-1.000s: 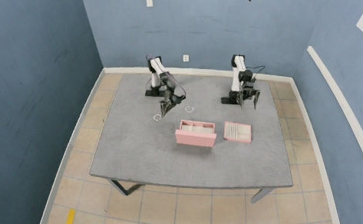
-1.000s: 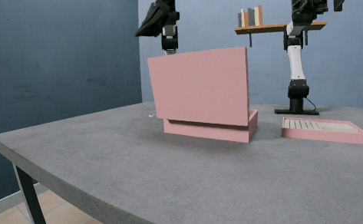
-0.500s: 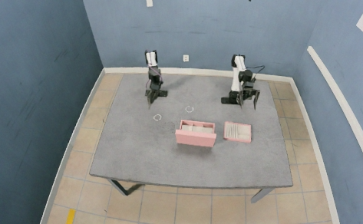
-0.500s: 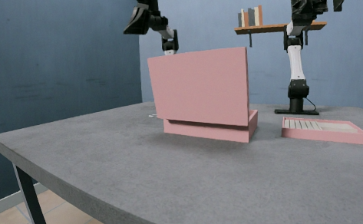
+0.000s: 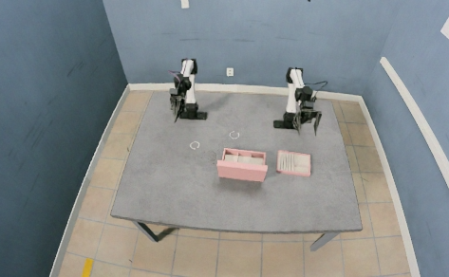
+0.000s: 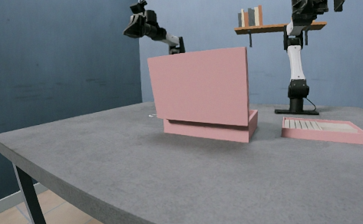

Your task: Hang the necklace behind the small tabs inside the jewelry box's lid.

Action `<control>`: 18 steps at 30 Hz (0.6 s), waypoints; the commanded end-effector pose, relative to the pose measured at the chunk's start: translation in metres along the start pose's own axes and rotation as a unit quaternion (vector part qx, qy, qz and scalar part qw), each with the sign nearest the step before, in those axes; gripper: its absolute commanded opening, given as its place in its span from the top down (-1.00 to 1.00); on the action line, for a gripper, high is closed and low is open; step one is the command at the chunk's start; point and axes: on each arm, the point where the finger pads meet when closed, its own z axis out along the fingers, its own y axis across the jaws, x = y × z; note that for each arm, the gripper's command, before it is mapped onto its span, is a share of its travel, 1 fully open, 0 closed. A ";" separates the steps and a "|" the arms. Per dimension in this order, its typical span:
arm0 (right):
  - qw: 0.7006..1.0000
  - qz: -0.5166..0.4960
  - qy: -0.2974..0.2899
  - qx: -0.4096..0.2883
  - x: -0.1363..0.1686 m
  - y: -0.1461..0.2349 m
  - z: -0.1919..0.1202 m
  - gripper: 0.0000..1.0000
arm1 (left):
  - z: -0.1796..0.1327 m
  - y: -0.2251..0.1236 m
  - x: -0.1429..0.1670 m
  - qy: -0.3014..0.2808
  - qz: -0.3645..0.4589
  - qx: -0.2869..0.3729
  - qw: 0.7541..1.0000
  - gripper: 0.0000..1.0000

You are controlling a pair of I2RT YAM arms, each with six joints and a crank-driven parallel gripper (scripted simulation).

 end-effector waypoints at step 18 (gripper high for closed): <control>0.999 0.036 -0.014 0.004 0.000 -0.010 -0.008 1.00 | -0.003 0.002 -0.007 -0.011 0.002 -0.002 1.000 -1.00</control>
